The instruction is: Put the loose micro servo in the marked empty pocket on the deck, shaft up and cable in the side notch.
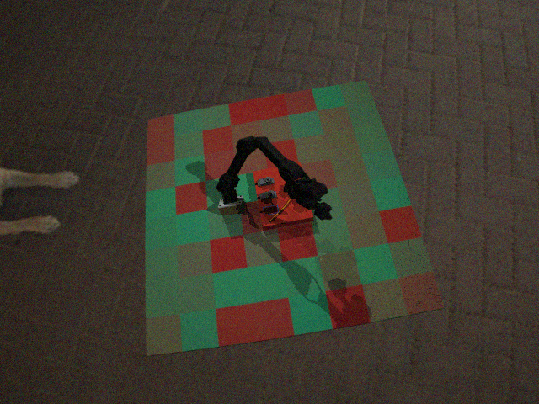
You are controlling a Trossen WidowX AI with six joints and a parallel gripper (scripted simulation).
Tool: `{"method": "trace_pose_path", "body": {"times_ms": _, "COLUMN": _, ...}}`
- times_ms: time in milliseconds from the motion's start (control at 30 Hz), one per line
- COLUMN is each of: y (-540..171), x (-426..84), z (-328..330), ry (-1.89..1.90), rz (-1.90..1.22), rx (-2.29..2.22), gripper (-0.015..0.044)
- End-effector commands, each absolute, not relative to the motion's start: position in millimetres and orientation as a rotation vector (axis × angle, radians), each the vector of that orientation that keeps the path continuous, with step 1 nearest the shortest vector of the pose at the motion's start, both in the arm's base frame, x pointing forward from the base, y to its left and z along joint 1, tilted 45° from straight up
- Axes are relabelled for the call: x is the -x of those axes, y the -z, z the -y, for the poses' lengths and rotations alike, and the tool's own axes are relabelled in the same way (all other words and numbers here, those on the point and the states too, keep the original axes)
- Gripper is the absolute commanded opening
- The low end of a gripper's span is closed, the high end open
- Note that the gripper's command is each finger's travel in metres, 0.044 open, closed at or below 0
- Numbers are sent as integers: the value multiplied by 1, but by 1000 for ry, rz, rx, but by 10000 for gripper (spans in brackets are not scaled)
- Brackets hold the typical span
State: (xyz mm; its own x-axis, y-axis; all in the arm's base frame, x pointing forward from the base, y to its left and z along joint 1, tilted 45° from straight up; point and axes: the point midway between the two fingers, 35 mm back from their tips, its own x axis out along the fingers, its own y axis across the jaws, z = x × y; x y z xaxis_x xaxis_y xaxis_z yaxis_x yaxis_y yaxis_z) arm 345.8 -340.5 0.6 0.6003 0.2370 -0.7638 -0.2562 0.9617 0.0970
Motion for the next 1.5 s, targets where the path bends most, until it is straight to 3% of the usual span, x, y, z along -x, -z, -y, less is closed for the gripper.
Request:
{"method": "trace_pose_path", "body": {"times_ms": 0, "y": -8, "x": -337, "z": 294, "ry": -443, "rz": -946, "rx": 25, "gripper": 440}}
{"method": "trace_pose_path", "body": {"times_ms": 567, "y": -72, "x": -285, "z": 151, "ry": -1009, "rz": -1053, "rx": 2, "gripper": 440}}
{"method": "trace_pose_path", "body": {"times_ms": 1467, "y": -48, "x": -288, "z": 127, "ry": -1015, "rz": -1052, "rx": 2, "gripper": 440}}
